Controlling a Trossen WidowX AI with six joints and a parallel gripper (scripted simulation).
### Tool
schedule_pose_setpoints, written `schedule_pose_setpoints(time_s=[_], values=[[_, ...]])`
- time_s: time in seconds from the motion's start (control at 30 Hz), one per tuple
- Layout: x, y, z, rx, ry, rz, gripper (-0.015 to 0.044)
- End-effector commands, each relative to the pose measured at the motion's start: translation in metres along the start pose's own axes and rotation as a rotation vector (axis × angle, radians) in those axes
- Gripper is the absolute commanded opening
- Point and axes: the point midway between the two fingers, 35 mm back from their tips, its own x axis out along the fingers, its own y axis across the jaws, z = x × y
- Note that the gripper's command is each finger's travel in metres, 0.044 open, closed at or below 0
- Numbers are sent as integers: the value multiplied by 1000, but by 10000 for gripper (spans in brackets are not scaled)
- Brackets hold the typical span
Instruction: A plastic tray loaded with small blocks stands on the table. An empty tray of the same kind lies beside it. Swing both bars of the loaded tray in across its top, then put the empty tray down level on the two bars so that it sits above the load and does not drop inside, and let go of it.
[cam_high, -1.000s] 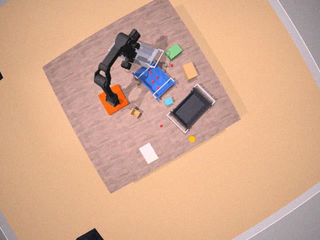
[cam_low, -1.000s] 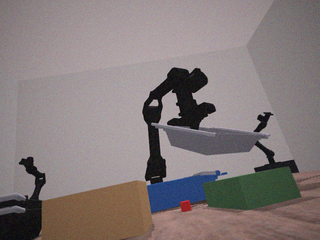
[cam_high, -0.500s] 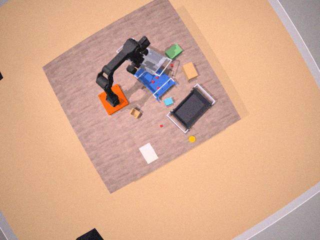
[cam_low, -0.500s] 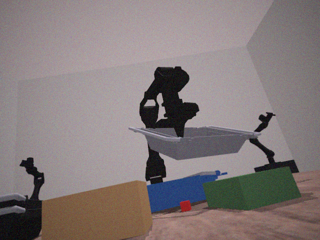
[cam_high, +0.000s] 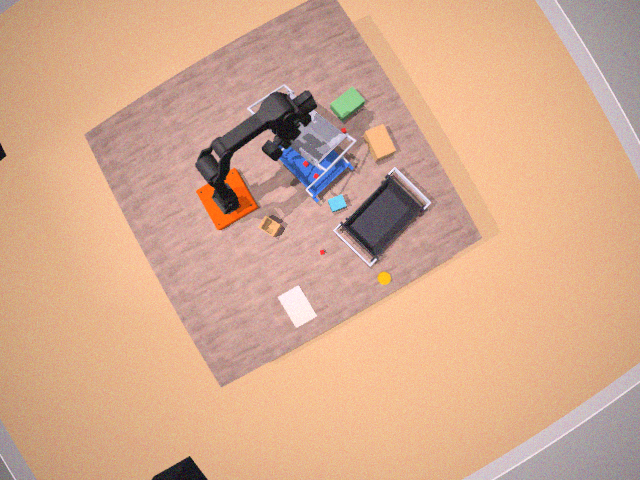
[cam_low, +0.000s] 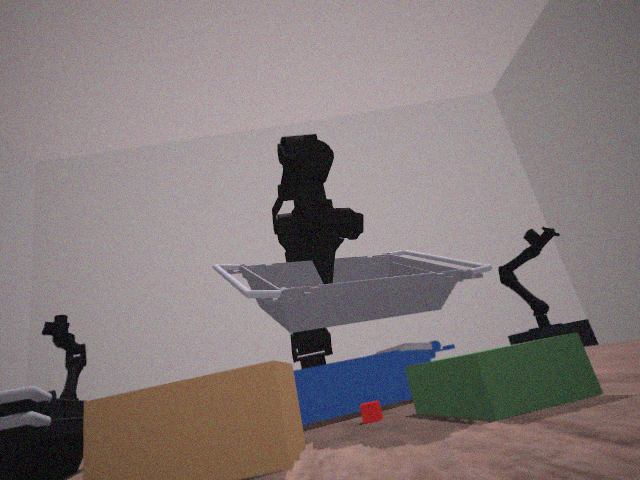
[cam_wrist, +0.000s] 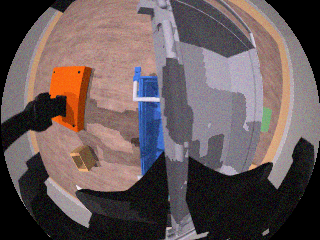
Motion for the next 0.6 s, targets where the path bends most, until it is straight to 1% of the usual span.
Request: schedule_pose_setpoints(time_s=[0.0, 0.3, 0.57], values=[[-5, 4, -14, 33, 7, -21, 0], [-5, 15, -46, 121, 9, -20, 0], [-5, 16, -49, 128, 10, -20, 0]])
